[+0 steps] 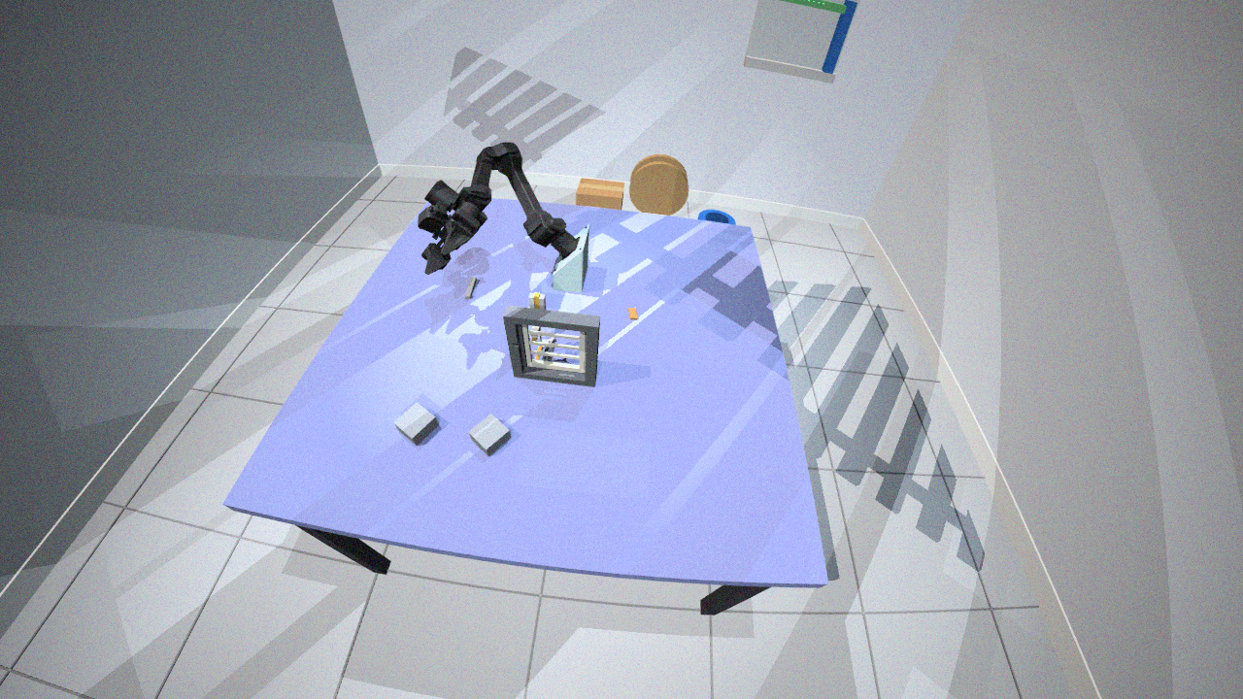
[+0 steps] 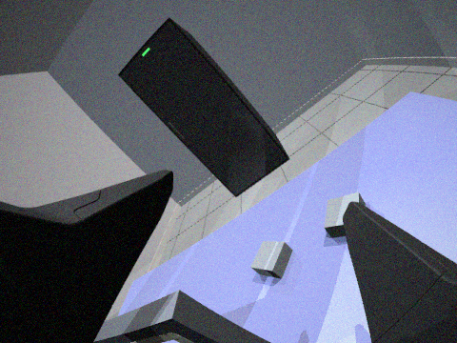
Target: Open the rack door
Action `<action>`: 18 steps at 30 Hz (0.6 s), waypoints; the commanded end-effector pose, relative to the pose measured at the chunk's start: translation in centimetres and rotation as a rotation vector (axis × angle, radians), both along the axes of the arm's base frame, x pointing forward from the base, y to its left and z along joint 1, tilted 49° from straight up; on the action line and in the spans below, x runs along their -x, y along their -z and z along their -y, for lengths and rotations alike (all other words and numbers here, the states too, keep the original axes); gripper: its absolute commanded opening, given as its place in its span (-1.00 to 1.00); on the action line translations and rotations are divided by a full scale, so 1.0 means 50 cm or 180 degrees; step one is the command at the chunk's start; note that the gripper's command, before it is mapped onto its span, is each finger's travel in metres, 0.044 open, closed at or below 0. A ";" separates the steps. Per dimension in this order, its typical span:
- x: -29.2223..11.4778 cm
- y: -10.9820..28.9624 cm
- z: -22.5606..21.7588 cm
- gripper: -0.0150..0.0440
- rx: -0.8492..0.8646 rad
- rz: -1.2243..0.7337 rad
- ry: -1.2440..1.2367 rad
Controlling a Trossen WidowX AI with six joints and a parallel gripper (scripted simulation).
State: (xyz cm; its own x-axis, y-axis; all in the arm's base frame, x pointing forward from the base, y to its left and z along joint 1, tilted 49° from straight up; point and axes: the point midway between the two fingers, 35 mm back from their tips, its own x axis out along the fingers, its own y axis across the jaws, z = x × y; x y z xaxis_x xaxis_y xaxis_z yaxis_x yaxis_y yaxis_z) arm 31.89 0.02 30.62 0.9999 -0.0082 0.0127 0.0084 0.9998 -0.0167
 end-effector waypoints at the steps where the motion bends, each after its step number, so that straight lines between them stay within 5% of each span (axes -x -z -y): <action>1: -0.001 0.001 0.000 0.78 -0.0006 -0.0016 0.0001; 4: -0.017 0.022 -0.008 0.51 -0.0090 -0.0235 0.0014; 18: -0.073 0.152 -0.060 0.49 -0.0356 -0.1513 0.0223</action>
State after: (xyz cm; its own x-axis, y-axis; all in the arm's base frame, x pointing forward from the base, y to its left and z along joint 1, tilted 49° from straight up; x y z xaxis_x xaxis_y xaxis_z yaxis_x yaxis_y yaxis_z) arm 35.07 2.40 24.29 0.9260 -0.0384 -0.3756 0.0708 0.9948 0.0728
